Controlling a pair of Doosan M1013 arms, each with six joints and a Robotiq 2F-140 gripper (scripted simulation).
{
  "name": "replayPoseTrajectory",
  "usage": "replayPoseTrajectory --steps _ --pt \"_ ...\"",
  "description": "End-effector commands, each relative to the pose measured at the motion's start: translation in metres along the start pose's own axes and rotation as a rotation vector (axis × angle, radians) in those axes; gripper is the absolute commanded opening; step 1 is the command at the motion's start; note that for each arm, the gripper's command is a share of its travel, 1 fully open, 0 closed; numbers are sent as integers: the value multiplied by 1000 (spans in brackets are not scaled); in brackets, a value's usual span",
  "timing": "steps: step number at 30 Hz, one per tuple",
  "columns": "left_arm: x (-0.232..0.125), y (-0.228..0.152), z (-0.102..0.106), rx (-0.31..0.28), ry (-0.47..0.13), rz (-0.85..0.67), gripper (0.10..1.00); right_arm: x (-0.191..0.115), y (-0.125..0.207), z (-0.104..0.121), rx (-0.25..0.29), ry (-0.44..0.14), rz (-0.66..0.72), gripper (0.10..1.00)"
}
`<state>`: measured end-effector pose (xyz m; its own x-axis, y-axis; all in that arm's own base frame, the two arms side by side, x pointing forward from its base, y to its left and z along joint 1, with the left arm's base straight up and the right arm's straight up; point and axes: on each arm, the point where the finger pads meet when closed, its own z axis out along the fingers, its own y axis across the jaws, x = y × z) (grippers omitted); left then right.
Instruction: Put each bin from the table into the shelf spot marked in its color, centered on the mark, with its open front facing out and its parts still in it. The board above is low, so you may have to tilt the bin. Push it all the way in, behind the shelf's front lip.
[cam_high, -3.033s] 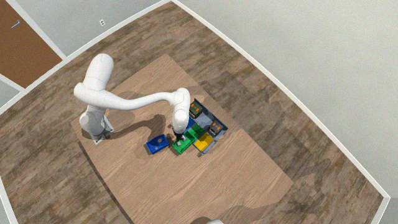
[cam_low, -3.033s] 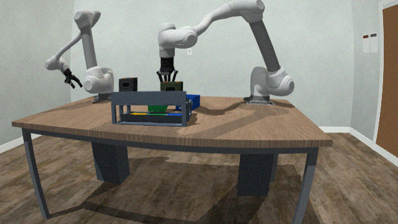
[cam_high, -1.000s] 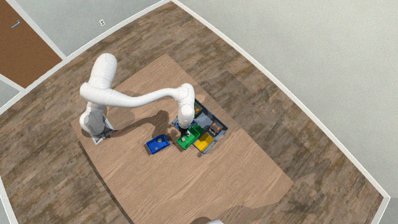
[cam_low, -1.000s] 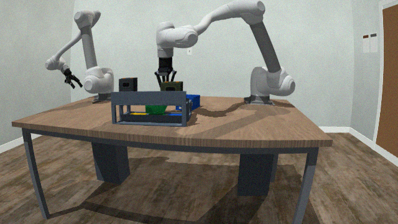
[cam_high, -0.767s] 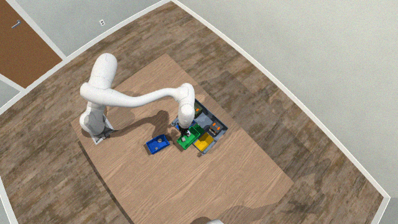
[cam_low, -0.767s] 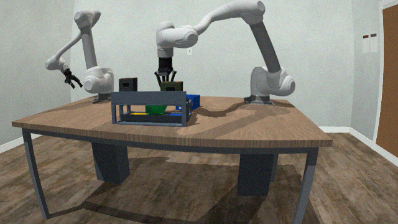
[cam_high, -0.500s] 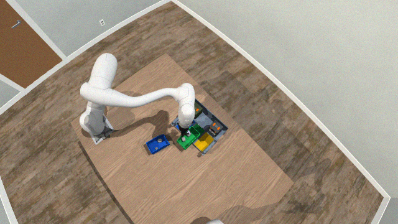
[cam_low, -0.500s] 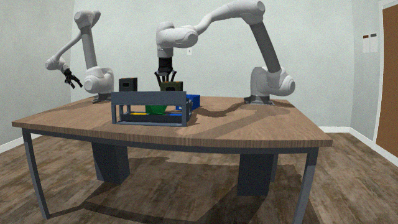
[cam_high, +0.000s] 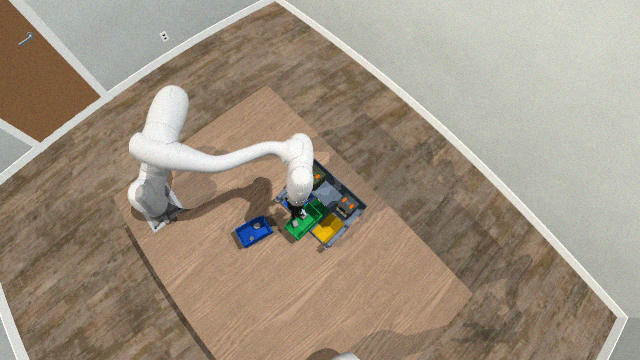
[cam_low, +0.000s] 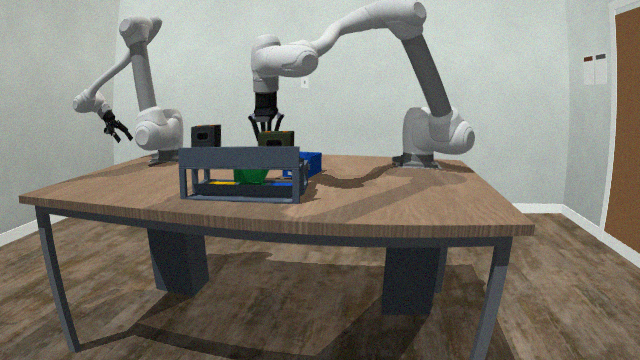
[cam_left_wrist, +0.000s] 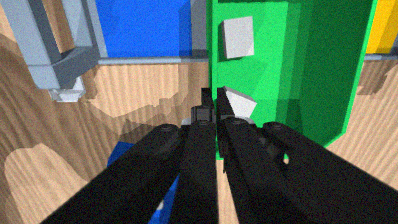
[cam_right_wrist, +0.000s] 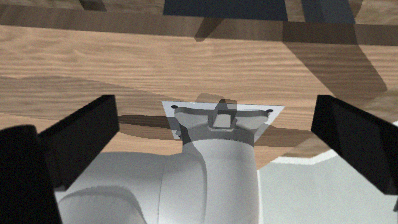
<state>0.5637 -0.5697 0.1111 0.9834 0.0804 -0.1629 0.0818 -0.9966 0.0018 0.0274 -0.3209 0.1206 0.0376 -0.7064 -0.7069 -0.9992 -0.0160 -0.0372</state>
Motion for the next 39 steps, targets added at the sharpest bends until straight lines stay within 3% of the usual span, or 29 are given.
replayPoseTrajectory --steps 1,39 --pt "0 0 -1 -1 1 0 99 0 0 0 0 1 0 1000" --pt "1 0 4 -1 1 0 99 0 0 0 0 1 0 1000"
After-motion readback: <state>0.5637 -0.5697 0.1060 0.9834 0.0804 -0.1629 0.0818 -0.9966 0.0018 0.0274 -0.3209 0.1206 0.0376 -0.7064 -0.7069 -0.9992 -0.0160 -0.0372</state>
